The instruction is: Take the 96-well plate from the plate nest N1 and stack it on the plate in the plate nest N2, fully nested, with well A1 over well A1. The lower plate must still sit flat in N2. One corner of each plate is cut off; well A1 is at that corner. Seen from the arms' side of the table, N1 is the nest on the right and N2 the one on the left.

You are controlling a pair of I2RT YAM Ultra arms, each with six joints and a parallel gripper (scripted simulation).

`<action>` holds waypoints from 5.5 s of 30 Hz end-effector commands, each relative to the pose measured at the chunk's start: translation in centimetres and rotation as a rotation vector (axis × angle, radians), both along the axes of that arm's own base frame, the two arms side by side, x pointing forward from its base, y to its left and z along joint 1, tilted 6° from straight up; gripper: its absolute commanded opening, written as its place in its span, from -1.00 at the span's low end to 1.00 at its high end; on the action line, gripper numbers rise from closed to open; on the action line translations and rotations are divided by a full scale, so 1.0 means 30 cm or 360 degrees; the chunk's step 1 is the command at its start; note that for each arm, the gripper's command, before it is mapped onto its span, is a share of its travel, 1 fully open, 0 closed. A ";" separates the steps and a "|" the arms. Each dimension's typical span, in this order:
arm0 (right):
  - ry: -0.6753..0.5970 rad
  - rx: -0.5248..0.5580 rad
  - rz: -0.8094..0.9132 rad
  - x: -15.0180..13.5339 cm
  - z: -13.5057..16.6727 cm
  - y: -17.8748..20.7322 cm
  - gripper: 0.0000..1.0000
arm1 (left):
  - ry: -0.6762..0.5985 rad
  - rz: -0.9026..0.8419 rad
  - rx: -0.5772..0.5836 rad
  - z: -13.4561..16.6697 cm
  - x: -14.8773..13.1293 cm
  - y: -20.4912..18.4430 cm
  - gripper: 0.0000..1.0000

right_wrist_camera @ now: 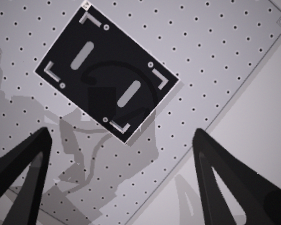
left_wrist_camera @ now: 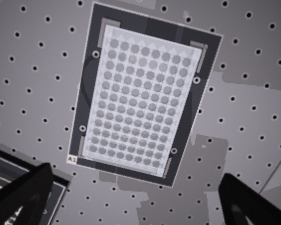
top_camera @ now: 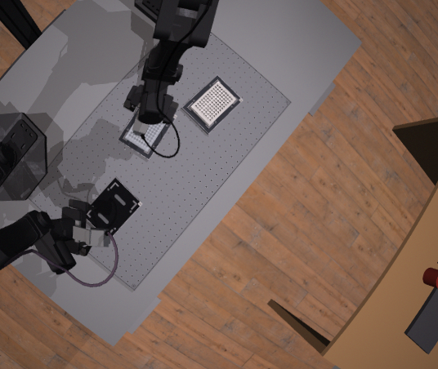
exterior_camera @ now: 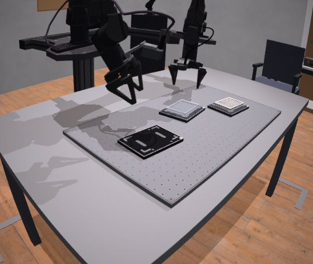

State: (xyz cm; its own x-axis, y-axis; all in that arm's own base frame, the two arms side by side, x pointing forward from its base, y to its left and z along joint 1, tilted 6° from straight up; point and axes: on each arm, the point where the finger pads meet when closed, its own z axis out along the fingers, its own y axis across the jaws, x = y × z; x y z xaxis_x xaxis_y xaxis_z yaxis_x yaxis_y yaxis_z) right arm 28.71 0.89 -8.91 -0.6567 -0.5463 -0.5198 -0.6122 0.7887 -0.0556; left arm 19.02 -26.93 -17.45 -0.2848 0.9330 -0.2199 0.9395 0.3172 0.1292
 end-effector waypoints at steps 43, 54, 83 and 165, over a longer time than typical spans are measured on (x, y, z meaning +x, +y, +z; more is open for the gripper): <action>-0.0287 0.0788 0.1428 -0.322 0.540 0.305 1.00 | 0.0158 -0.0234 0.0408 -0.075 0.060 -0.092 1.00; -0.0286 0.0788 0.1430 -0.323 0.540 0.306 1.00 | 0.0154 -0.0224 0.0398 -0.139 0.063 -0.098 1.00; -0.0260 0.0811 0.1429 -0.337 0.531 0.312 1.00 | 0.0156 -0.0226 0.0399 -0.258 0.077 -0.084 1.00; -0.0260 0.0811 0.1429 -0.337 0.531 0.312 1.00 | 0.0161 -0.0226 0.0395 -0.207 0.086 -0.084 1.00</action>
